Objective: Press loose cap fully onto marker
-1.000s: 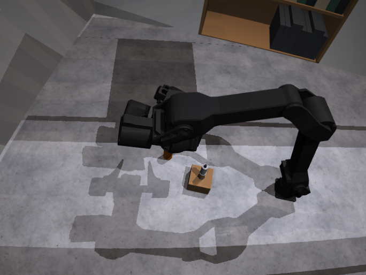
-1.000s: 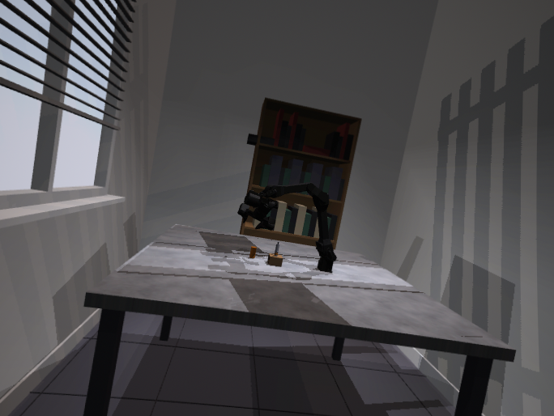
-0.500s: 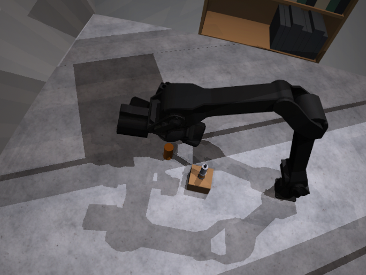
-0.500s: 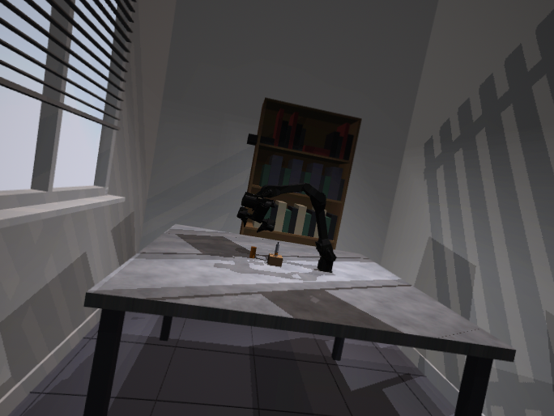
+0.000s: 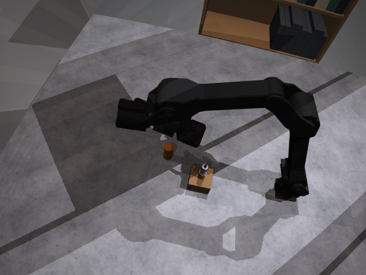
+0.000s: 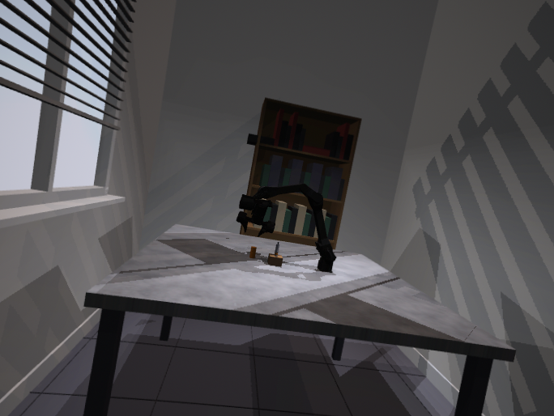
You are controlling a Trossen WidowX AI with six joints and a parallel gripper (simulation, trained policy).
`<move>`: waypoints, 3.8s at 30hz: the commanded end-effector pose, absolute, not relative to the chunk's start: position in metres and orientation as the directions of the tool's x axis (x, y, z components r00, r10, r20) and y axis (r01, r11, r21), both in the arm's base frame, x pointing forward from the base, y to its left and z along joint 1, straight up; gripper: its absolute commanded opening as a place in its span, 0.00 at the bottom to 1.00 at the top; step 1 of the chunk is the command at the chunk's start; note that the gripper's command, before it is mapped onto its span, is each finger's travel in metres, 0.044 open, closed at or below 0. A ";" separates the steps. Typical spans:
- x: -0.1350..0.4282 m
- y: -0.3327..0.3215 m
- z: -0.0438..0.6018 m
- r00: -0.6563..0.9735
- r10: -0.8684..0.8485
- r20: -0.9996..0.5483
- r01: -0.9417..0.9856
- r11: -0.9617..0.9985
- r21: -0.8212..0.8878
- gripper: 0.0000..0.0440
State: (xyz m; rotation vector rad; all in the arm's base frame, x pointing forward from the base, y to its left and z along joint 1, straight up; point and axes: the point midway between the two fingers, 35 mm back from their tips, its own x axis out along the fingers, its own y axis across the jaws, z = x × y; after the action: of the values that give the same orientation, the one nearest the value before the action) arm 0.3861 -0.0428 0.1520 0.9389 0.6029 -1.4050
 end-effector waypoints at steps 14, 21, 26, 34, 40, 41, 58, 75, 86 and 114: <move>0.381 -0.042 0.126 0.014 -0.405 -0.914 0.987 -0.140 0.077 0.70; 0.379 -0.039 0.117 -0.017 -0.335 -0.942 0.989 -0.144 0.033 0.68; 0.378 -0.036 0.112 -0.036 -0.279 -0.960 0.990 -0.143 0.004 0.67; 0.377 -0.031 0.103 -0.060 -0.183 -0.981 0.990 -0.136 -0.036 0.64; 0.377 -0.027 0.096 -0.076 -0.107 -0.991 0.990 -0.126 -0.062 0.61; 0.377 -0.027 0.095 -0.079 -0.094 -0.992 0.990 -0.124 -0.067 0.61; 0.372 -0.025 0.066 -0.119 0.024 -0.993 0.990 -0.073 -0.121 0.46; 0.375 -0.024 0.109 -0.028 0.000 -1.000 0.999 -0.031 -0.028 0.13; 0.369 -0.015 0.140 0.005 0.001 -1.000 1.000 -0.008 0.005 0.12; 0.306 0.027 0.190 -0.061 0.032 -0.998 0.996 0.066 -0.059 0.00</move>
State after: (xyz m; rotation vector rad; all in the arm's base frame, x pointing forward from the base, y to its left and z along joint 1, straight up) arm 0.3165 0.0192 0.1824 1.1570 1.3001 -1.2054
